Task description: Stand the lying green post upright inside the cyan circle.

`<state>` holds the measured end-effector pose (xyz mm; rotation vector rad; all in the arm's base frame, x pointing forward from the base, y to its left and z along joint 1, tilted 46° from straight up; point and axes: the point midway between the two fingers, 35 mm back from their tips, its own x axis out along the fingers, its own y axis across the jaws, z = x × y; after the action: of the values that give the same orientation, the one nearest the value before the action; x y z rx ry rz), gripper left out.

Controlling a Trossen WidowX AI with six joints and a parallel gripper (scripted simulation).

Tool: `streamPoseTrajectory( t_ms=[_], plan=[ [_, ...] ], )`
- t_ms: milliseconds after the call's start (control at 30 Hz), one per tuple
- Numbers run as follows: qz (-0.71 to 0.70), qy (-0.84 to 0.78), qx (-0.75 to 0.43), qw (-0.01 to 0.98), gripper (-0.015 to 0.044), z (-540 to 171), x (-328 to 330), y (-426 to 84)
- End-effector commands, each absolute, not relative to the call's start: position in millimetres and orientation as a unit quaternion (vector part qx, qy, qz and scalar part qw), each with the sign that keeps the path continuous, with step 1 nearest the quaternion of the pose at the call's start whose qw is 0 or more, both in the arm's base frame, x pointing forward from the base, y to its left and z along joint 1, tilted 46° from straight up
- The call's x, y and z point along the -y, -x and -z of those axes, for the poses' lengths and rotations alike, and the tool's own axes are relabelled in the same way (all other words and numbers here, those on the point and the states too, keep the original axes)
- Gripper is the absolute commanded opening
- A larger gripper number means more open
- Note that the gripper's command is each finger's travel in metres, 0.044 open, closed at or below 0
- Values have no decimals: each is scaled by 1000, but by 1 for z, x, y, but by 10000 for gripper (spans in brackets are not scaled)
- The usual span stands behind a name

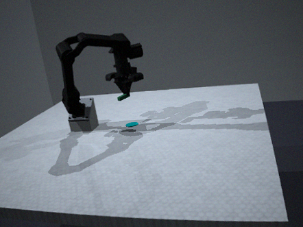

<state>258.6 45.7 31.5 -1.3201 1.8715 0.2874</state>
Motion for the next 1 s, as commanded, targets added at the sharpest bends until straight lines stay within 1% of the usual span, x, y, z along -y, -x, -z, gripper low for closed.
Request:
streamPoseTrajectory(
  t_ms=[0,967],
  plan=[
    [-126,513,-744,409,23,-30,-44,-256],
    [-197,440,-752,450,23,-20,-34,-245]
  ],
)
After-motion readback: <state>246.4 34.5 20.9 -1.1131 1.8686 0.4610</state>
